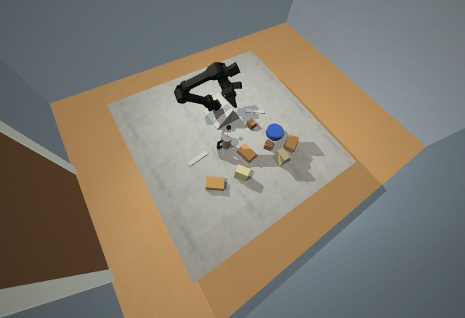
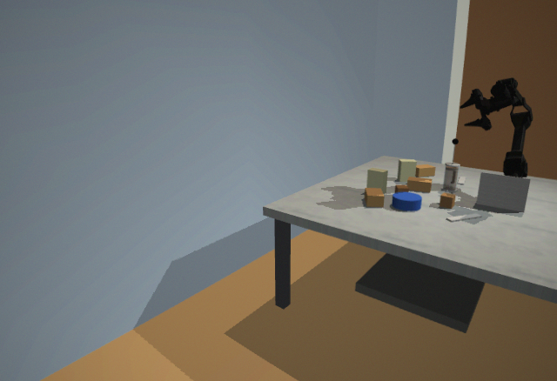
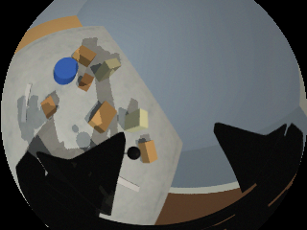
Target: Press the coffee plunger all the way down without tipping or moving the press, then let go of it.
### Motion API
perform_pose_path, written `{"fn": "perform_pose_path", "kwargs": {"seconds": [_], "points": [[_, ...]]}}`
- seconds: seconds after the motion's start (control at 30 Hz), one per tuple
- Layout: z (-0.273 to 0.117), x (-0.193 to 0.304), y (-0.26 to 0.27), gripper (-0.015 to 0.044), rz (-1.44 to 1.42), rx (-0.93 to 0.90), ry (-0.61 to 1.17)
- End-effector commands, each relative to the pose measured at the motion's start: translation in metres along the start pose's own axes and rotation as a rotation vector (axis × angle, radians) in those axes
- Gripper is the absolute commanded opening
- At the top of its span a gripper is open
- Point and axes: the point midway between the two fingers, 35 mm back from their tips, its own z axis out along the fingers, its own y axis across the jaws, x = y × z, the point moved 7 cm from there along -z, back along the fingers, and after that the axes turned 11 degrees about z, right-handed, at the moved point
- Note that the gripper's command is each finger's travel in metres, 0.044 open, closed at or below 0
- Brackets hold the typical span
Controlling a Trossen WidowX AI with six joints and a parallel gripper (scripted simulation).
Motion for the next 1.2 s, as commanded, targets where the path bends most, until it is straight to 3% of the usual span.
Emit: {"fn": "perform_pose_path", "kwargs": {"seconds": [0.0, 0.27, 0.57, 1.17], "points": [[0.016, 0.047, 0.012, 0.0440, 0.748, 0.107, 0.010], [0.019, 0.054, 0.015, 0.0440, 1.165, 0.130, -0.015], [0.053, 0.066, 0.054, 0.0440, 1.247, 0.212, 0.124], [0.056, 0.070, 0.056, 0.0440, 1.251, 0.202, 0.135]]}}
